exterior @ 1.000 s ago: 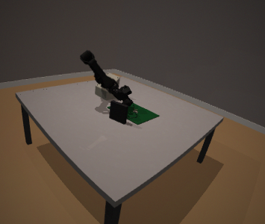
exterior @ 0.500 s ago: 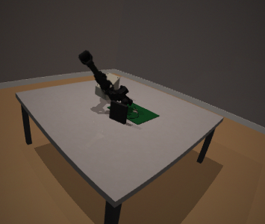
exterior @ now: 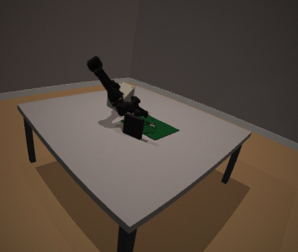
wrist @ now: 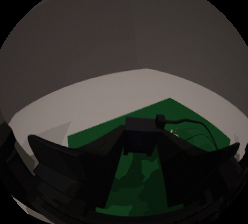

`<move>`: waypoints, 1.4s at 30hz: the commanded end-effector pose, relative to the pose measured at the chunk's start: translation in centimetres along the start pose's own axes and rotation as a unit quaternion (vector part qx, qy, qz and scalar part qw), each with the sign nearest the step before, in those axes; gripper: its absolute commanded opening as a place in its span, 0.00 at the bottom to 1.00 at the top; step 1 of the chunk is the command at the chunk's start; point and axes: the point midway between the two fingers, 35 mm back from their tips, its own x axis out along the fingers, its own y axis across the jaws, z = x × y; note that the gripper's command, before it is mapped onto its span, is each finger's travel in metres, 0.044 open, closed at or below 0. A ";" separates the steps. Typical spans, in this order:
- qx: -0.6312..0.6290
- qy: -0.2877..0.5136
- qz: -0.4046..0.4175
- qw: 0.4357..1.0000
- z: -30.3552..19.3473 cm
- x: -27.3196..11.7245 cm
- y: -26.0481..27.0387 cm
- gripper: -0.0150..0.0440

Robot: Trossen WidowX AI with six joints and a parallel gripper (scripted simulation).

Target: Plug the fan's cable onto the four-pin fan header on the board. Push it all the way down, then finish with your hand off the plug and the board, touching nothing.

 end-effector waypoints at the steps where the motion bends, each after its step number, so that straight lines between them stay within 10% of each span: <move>1: -0.018 -0.023 -0.018 0.999 0.3 -0.5 -0.1 0.25; 42: -0.037 -0.047 -0.039 0.997 0.7 -1.2 -0.3 0.25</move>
